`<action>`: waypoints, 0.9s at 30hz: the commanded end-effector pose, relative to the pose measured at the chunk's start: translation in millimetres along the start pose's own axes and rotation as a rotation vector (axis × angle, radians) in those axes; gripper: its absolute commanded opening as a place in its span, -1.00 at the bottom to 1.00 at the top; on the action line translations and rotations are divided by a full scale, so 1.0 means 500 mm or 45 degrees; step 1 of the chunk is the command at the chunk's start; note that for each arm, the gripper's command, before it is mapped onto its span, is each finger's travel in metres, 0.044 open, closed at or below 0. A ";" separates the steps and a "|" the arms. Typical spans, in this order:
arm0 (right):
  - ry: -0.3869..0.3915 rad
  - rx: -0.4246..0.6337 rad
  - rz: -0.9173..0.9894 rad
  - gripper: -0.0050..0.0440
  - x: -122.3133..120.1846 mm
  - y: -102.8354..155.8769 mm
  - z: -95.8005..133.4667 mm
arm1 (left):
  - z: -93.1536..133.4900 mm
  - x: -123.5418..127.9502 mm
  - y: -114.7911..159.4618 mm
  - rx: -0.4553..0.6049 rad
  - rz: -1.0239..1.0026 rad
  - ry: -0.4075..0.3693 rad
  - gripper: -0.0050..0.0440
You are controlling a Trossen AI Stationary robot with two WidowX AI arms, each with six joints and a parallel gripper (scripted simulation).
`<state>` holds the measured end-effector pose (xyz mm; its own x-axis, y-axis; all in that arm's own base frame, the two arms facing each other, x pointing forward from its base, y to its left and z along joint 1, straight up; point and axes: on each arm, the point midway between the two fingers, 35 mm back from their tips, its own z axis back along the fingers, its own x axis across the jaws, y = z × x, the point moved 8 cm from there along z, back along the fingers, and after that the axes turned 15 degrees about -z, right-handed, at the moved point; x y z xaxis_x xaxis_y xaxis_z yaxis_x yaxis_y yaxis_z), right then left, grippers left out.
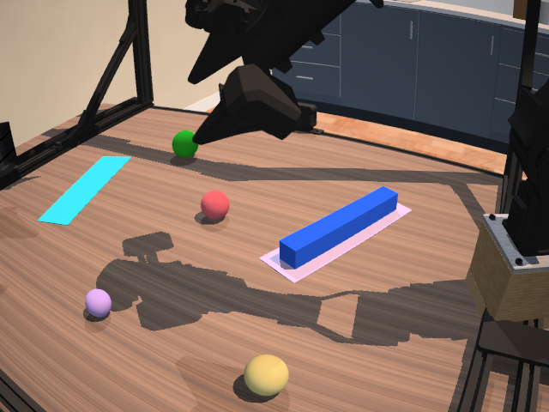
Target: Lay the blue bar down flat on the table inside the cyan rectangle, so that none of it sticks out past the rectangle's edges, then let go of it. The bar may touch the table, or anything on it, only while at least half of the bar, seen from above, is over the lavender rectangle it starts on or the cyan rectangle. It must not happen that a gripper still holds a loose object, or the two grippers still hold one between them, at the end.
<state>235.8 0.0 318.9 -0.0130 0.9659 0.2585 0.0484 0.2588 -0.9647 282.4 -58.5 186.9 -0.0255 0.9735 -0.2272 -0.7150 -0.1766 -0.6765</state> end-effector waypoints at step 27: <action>0.000 0.000 0.000 1.00 0.000 0.000 0.000 | -0.144 -0.041 0.230 0.878 0.432 -0.484 1.00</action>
<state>235.8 0.0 318.9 -0.0130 0.9659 0.2585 0.0484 0.2588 -0.9647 251.6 -108.8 70.0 -0.4574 0.8892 -0.0133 -0.8891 -0.4575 -0.0115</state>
